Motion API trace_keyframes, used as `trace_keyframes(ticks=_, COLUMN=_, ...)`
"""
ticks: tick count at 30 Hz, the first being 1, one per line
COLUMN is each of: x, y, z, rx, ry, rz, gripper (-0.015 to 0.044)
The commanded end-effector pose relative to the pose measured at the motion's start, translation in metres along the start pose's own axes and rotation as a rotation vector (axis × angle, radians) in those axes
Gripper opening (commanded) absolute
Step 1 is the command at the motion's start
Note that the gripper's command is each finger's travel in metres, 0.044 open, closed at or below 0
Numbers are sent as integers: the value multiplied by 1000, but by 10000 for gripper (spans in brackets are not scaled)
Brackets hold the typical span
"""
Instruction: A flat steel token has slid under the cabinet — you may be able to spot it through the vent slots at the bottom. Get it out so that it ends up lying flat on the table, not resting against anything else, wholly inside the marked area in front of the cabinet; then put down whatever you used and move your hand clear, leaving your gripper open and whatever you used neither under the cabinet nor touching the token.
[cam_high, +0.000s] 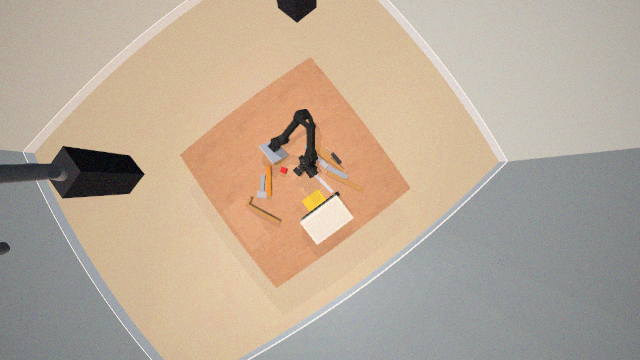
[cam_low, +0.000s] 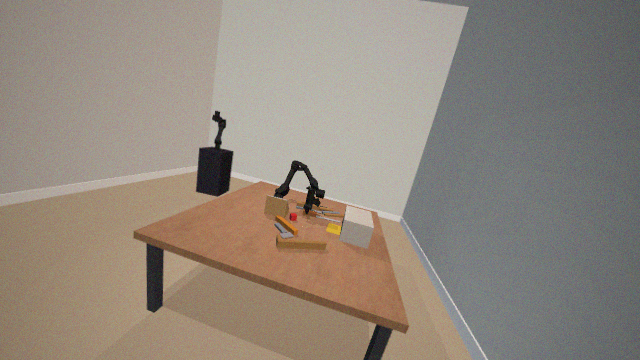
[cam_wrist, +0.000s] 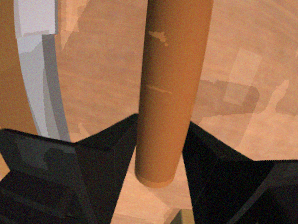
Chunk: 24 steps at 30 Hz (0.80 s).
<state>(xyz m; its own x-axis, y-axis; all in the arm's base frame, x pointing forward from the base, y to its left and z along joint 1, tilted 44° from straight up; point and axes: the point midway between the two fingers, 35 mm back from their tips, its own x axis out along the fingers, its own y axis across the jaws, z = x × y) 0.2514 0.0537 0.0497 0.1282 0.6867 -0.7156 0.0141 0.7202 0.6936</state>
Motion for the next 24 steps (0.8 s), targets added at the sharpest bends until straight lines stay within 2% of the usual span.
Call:
trace_keyframes(ticks=1, x=-1, y=0, z=1, rx=-38, ry=-3, rz=1, gripper=0)
trace_keyframes(ticks=24, x=-1, y=1, z=1, rx=-219, ry=-3, rz=0, gripper=0)
